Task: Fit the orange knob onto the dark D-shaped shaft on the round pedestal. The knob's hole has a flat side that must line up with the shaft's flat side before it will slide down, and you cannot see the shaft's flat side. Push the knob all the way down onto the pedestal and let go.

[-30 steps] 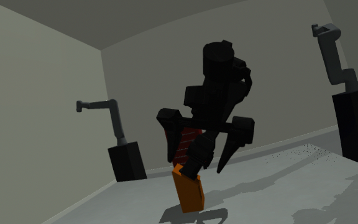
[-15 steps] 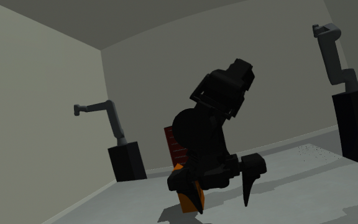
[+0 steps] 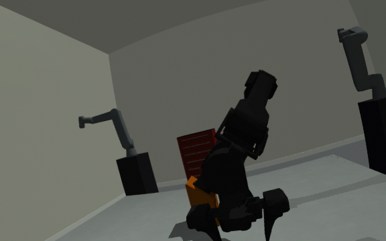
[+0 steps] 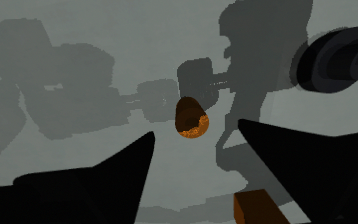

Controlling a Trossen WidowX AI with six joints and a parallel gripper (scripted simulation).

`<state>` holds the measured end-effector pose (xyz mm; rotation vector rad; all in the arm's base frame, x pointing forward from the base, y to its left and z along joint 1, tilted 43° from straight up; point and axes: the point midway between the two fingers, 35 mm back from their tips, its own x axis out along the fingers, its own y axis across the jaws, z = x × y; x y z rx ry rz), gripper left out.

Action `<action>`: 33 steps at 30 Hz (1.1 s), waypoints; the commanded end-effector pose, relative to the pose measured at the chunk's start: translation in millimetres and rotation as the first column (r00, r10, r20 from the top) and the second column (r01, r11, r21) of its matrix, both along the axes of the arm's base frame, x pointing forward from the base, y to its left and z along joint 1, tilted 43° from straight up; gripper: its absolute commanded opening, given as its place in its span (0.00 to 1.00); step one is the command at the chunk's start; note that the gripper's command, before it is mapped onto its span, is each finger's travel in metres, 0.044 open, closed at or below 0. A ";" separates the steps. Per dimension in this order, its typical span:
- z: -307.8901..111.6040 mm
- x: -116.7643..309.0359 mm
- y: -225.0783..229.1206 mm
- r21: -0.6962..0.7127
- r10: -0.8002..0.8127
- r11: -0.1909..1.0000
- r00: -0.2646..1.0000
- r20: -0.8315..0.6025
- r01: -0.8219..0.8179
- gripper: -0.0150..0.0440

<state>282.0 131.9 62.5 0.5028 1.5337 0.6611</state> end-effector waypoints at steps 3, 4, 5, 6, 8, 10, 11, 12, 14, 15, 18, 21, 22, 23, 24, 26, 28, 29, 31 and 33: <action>-6.8 -0.3 6.4 0.004 -0.004 1.000 1.000 -0.004 0.004 1.00; -8.0 -0.3 7.5 0.004 -0.004 1.000 1.000 -0.004 0.004 1.00; -9.2 -0.3 8.6 0.004 -0.004 1.000 1.000 -0.004 0.004 1.00; -10.4 -0.3 9.7 0.004 -0.004 1.000 1.000 -0.004 0.004 1.00; -12.8 -0.4 11.9 0.004 -0.004 1.000 1.000 -0.004 0.004 1.00; -15.2 -0.5 14.1 0.004 -0.004 1.000 1.000 -0.004 0.004 1.00; -16.4 -0.5 15.2 0.004 -0.004 1.000 1.000 -0.004 0.004 1.00; -17.5 -0.6 16.3 0.003 -0.004 1.000 1.000 -0.004 0.004 1.00; -19.9 -0.8 18.5 0.004 -0.004 1.000 1.000 -0.004 0.004 1.00; -21.1 -0.9 19.6 0.004 -0.004 1.000 1.000 -0.004 0.004 1.00; -24.6 -1.5 22.9 0.003 -0.003 1.000 1.000 -0.004 0.003 1.00; -28.0 -2.1 26.2 0.004 -0.002 1.000 1.000 -0.004 0.002 1.00; -29.1 -2.3 27.3 0.004 -0.001 1.000 1.000 -0.004 0.001 1.00; -30.3 -2.5 28.4 0.004 -0.001 1.000 1.000 -0.004 0.001 1.00; -31.3 -2.7 29.4 0.004 -0.001 1.000 1.000 -0.004 0.001 1.00; -33.5 -3.0 31.6 0.004 -0.002 1.000 1.000 -0.004 0.002 1.00; -35.8 -3.4 33.8 0.005 -0.002 1.000 1.000 -0.004 0.002 1.00; -36.9 -3.6 34.9 0.005 -0.002 1.000 1.000 -0.004 0.002 1.00; -39.1 -4.1 37.1 0.005 -0.003 1.000 1.000 -0.004 0.003 1.00; -41.3 -4.6 39.4 0.006 -0.003 1.000 1.000 -0.004 0.003 1.00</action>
